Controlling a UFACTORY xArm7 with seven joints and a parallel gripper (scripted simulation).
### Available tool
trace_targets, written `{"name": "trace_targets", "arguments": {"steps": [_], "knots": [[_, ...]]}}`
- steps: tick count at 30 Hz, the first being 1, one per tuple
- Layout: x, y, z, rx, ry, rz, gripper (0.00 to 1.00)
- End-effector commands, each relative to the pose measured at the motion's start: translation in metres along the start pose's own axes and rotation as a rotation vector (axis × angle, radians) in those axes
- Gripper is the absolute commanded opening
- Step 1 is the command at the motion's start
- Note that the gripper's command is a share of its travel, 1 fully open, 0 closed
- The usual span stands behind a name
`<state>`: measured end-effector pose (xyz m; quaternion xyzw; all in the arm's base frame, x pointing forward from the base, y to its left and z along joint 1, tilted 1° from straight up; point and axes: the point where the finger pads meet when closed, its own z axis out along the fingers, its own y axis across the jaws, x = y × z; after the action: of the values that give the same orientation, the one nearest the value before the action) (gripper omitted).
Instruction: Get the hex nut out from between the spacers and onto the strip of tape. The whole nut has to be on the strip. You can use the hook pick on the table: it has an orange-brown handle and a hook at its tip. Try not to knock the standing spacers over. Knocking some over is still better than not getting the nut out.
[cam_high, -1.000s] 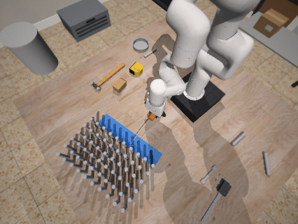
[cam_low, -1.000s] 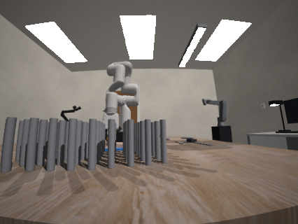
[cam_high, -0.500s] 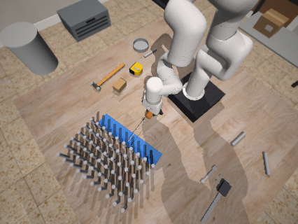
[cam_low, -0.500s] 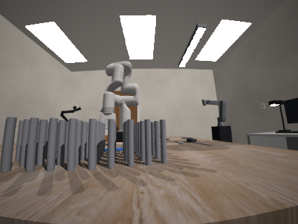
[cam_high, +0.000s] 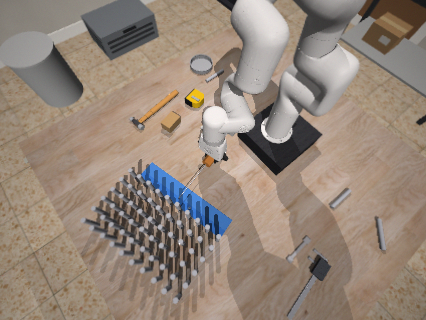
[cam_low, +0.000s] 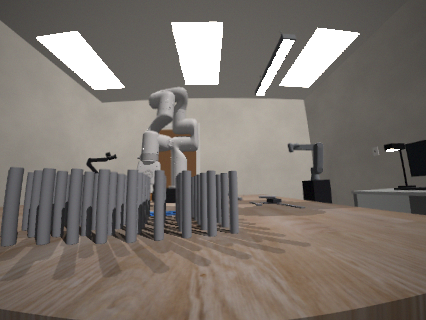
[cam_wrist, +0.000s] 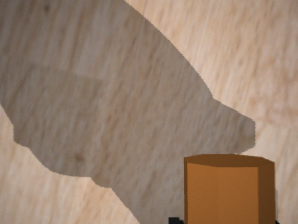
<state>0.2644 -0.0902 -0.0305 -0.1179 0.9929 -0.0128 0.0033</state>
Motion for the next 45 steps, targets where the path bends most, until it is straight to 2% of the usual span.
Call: {"name": "trace_targets", "arguments": {"steps": [1, 30, 45], "knots": [[-0.0014, -0.0084, -0.0003, -0.004, -0.006, -0.001, 0.00], [-0.0014, -0.0124, 0.0000, -0.004, -0.006, -0.001, 0.00], [-0.0014, -0.0123, 0.0094, -0.004, -0.006, -0.001, 0.00]]}}
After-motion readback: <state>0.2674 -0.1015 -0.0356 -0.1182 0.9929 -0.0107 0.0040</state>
